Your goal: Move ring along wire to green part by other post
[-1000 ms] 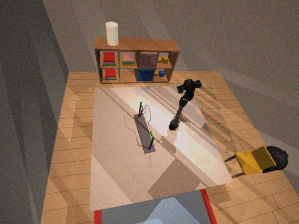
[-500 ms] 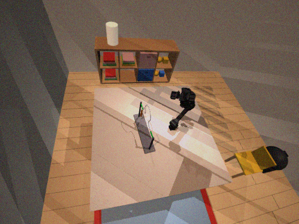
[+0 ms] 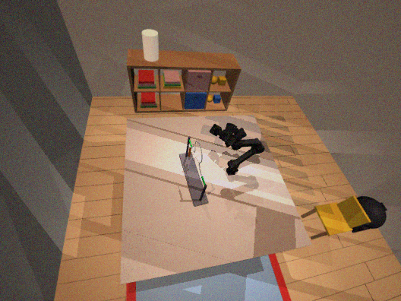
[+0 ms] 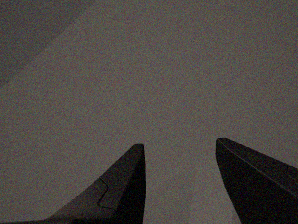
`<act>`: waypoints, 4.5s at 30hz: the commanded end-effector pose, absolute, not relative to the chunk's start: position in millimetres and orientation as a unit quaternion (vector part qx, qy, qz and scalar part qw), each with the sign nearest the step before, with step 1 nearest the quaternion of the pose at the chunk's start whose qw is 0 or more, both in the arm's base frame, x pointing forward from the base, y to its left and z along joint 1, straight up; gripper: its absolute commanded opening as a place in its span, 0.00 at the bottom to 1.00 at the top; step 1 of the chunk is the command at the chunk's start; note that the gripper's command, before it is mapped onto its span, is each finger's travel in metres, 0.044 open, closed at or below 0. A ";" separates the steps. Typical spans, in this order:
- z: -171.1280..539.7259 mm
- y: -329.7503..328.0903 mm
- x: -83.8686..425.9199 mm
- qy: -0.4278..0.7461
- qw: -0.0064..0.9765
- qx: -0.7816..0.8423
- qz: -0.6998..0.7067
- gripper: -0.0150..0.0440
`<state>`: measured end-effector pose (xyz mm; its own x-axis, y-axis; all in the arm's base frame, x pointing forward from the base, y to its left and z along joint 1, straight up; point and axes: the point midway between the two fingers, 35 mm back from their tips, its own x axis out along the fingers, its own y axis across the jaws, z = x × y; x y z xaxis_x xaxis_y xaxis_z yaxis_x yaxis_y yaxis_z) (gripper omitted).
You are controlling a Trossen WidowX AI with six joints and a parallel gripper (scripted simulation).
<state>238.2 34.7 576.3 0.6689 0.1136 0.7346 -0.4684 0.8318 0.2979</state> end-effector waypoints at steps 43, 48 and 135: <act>190.4 -212.8 308.3 -0.031 0.998 -0.016 -0.043 0.53; 133.5 -191.6 279.2 0.010 1.000 -0.019 -0.004 0.53; 120.5 -122.1 350.9 0.035 0.997 -0.009 0.063 0.53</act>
